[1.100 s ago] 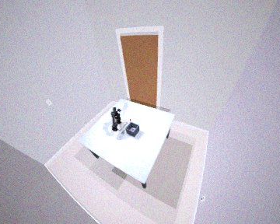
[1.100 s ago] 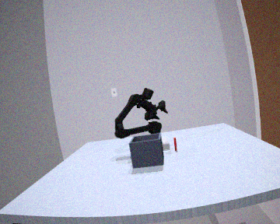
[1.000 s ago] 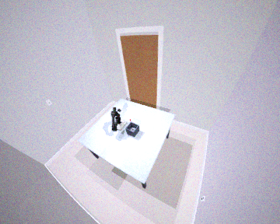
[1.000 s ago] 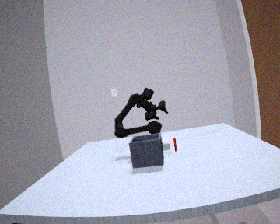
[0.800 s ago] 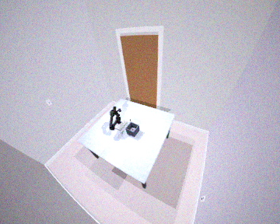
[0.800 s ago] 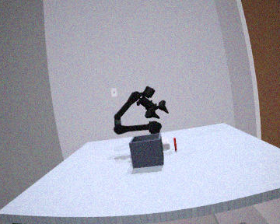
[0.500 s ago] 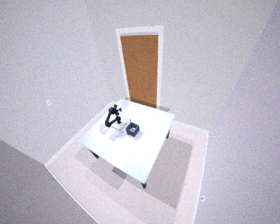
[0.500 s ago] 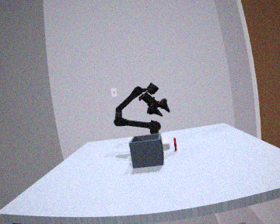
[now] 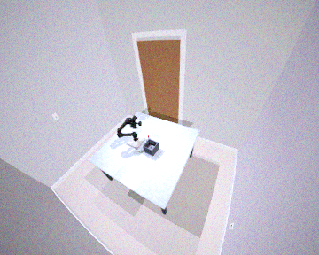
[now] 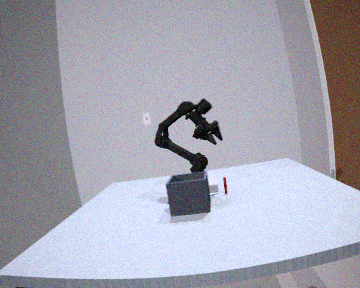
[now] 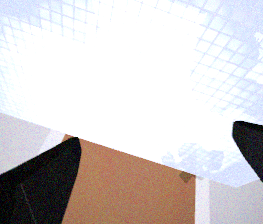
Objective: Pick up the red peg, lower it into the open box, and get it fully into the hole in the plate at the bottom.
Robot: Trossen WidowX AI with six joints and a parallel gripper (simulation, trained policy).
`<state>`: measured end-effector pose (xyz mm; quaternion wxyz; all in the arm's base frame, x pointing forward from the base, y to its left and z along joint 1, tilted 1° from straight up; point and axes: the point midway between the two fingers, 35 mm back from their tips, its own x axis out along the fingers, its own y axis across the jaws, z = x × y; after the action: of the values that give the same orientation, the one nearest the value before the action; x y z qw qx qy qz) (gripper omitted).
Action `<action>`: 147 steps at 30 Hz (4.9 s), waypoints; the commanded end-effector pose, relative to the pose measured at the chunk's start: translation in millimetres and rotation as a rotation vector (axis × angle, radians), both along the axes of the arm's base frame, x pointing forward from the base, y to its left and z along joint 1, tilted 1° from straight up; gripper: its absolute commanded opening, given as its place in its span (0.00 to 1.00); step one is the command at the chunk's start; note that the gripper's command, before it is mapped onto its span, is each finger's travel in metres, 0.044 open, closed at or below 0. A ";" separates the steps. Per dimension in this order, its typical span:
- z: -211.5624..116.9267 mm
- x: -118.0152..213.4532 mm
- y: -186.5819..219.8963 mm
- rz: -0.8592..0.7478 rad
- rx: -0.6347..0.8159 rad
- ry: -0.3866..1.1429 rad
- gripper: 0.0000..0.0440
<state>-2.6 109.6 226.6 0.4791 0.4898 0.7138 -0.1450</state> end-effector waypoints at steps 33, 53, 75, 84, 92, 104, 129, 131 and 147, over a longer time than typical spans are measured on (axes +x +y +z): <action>-23.0 101.9 26.4 -0.209 -0.420 -0.020 1.00; -95.4 121.9 35.9 -0.182 -0.540 0.112 1.00; -175.2 137.7 40.2 -0.197 -0.538 0.141 0.98; -195.0 146.3 41.7 -0.202 -0.535 0.129 0.59; -199.4 154.8 47.3 -0.178 -0.518 0.115 0.11; -169.9 172.3 68.9 -0.204 -0.389 0.065 0.00; -53.8 227.2 48.1 -0.283 -0.255 -0.199 0.00; -45.7 232.0 41.0 -0.293 -0.263 -0.220 0.00; -29.1 259.1 -20.1 -0.367 -0.386 -0.251 0.00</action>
<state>252.2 98.6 195.7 0.6104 0.5278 0.5132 -0.2923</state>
